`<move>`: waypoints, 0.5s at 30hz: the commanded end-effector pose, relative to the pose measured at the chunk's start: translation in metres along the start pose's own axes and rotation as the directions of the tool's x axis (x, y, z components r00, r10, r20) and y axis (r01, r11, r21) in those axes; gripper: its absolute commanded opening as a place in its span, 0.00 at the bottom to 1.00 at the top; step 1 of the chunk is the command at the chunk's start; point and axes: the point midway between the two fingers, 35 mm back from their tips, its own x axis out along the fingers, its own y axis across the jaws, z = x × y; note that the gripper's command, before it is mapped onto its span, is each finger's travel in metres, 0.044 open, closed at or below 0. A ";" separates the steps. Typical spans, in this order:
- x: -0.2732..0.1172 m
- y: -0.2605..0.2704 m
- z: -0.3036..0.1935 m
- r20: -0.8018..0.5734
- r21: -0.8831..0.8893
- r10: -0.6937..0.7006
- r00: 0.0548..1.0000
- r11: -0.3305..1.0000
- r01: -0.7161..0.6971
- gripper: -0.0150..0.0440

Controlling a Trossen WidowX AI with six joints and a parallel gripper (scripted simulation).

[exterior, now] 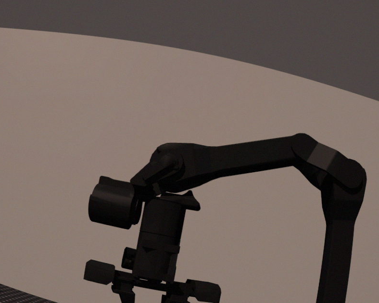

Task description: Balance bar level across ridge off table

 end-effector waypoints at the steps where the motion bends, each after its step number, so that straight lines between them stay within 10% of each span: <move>1: -0.001 0.007 -0.015 0.002 0.027 0.003 1.000 1.000 -0.003 0.25; 15: -0.002 0.021 -0.067 -0.004 0.099 0.004 1.000 0.995 -0.004 0.25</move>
